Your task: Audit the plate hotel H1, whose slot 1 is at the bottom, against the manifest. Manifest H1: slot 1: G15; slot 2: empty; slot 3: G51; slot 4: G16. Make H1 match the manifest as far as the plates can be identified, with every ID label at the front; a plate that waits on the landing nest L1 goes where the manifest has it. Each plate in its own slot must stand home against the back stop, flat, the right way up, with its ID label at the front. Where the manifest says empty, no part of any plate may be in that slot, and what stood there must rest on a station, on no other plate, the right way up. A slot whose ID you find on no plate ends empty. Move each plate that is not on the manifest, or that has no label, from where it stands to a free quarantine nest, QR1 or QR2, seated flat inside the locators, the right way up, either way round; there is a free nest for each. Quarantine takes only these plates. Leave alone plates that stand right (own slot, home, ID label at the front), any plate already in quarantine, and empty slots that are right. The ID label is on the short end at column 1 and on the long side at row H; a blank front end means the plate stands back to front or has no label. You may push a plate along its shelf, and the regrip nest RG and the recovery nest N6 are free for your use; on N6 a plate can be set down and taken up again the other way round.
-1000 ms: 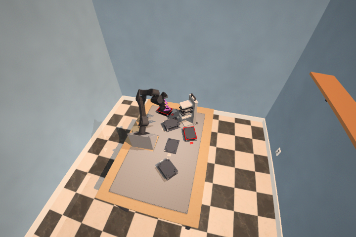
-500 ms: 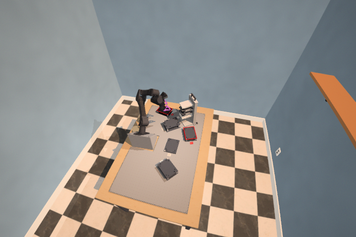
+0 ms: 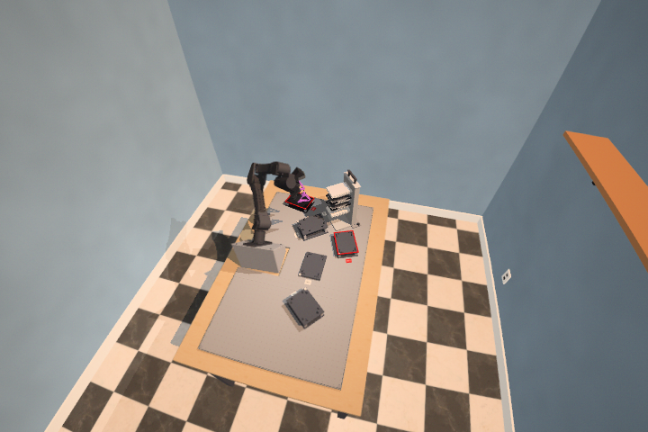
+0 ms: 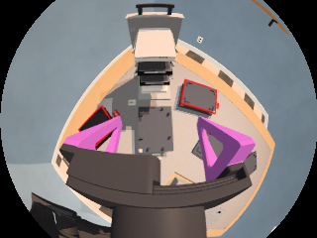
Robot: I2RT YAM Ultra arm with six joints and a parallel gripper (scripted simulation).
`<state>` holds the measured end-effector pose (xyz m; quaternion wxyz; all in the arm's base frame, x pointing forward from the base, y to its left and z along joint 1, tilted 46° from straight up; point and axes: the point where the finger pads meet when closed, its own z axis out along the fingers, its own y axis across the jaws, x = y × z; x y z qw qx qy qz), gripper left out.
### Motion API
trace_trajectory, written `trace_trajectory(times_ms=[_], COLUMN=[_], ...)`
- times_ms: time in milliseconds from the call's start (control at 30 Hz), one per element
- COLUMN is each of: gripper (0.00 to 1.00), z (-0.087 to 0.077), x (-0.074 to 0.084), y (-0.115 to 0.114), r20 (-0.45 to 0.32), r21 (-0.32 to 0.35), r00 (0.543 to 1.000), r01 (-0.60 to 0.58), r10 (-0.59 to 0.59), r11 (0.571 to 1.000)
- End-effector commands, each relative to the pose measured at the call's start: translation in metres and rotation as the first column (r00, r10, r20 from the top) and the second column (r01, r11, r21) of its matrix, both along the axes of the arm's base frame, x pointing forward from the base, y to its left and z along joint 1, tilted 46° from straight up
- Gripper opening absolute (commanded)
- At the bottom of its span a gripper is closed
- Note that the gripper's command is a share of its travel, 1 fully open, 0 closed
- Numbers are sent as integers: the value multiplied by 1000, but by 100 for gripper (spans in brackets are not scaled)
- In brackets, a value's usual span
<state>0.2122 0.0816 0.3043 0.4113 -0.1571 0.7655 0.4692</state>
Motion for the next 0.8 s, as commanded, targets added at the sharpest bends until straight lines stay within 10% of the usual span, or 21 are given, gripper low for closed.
trace_trajectory(times_ms=[0,767], gripper=[100,100], z=[10,3], x=[17,20], y=[0,28], r20=[63,-2], r21=[-15,13], r00=[995,998], r01=[-72,-68], r10=[73,68], r11=[997,998])
